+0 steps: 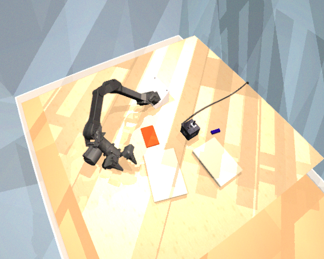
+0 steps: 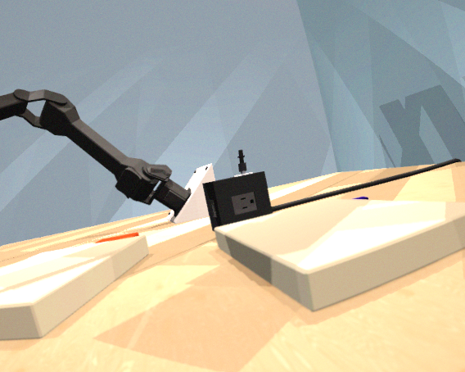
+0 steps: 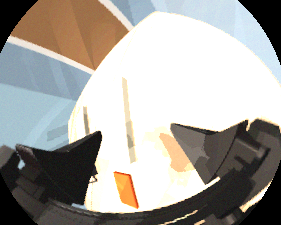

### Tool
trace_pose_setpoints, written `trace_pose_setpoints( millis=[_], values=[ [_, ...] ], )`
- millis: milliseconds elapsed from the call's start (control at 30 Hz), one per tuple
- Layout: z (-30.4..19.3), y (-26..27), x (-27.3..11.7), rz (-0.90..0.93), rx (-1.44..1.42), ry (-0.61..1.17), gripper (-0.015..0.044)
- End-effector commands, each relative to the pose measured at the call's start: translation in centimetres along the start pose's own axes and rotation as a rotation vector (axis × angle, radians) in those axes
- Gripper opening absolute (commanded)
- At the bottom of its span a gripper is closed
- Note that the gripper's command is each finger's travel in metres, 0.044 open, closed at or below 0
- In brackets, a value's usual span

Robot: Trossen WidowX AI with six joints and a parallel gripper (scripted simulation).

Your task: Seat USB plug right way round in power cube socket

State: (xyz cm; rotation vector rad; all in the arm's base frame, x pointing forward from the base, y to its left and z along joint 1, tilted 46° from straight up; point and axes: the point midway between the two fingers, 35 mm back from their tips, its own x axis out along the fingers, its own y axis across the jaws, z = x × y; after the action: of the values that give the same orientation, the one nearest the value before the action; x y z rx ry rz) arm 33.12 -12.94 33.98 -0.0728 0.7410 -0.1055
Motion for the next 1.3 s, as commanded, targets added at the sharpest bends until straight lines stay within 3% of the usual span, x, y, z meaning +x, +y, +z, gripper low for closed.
trace_pose_setpoints(
  millis=[0,400,833,1267],
  values=[
    [-1.9,5.1,4.8,0.092,-0.143,0.183,0.044],
    [-11.0,21.6,11.5,0.231,-0.813,0.657,0.044],
    [-23.4,34.9,9.9,0.09,-1.864,0.944,0.044],
    [-24.4,35.7,9.5,0.068,-1.938,0.95,0.044]
  ],
)
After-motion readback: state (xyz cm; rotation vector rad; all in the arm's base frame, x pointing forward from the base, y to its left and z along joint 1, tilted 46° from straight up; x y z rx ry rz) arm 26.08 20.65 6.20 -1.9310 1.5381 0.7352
